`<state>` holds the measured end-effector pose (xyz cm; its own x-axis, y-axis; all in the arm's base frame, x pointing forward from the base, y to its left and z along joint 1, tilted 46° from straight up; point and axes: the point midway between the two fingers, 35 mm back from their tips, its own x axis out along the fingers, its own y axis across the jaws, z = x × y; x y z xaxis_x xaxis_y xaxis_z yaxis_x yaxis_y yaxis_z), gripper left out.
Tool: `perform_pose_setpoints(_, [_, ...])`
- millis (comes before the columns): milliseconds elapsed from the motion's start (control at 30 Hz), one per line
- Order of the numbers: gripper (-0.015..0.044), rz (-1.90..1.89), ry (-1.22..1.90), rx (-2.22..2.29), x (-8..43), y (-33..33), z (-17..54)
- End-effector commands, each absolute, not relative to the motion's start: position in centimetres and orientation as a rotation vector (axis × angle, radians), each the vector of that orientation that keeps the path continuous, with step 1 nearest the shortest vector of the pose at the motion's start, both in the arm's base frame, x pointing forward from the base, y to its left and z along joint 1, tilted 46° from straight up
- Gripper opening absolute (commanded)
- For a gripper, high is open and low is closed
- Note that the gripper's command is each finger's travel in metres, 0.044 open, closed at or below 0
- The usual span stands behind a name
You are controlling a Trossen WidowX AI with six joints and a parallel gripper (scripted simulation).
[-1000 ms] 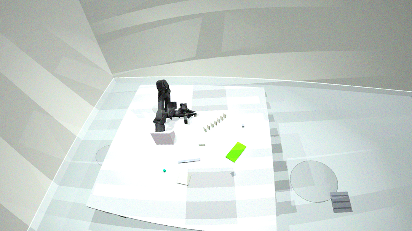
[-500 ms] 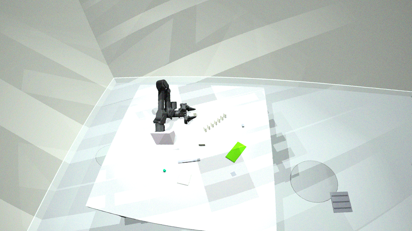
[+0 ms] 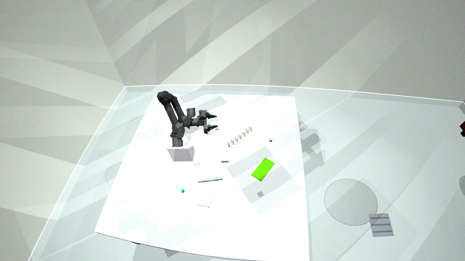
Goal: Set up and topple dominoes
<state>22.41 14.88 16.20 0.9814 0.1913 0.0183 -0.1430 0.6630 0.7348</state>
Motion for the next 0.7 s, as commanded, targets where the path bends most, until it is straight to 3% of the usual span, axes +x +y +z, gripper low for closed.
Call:
perform_pose_setpoints(0, [0.044, 0.188, 0.086, 0.808, 23.0, 14.9, 16.3])
perform_pose_setpoints(333, [0.044, 0.093, 0.502, 0.8, 29.9, 15.3, 13.9])
perform_pose_setpoints(533, [0.044, -0.057, 0.979, 0.968, 30.3, 14.0, 12.2])
perform_pose_setpoints(667, [0.044, -0.097, 1.134, 1.121, 30.6, 13.8, 13.6])
